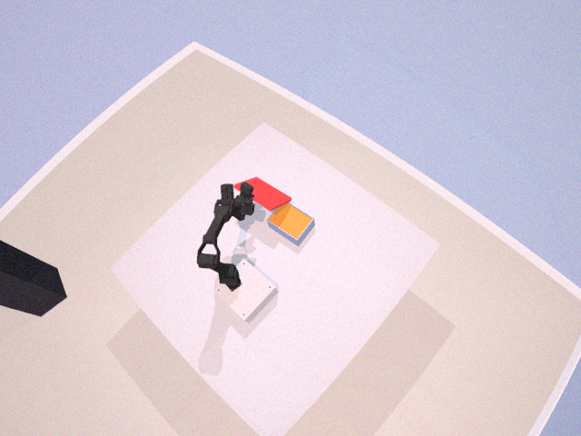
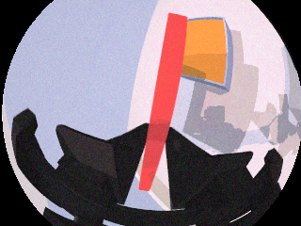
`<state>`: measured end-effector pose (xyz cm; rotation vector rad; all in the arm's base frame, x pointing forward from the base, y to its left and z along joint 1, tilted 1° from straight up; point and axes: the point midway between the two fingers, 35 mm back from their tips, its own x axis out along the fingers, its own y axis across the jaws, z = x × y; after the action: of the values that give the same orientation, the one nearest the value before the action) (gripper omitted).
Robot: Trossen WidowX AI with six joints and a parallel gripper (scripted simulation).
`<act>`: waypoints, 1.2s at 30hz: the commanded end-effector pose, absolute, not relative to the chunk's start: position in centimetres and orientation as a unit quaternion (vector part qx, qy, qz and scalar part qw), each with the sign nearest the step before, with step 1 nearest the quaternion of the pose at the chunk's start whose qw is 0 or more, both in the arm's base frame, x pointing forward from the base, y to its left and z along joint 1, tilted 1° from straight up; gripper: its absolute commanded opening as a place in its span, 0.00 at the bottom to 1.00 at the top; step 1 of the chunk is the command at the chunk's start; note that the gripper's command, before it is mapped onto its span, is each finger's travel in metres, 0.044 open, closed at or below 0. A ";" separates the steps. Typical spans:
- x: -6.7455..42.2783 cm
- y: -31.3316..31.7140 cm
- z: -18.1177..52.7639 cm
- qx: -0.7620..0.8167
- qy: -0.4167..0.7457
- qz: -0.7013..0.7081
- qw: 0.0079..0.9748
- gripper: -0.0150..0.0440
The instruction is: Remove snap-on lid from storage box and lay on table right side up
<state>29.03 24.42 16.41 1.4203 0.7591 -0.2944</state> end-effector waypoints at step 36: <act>25.7 31.6 17.0 0.639 0.337 -0.129 0.680 0.25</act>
<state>25.97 30.93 16.70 1.4255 0.7636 -0.2944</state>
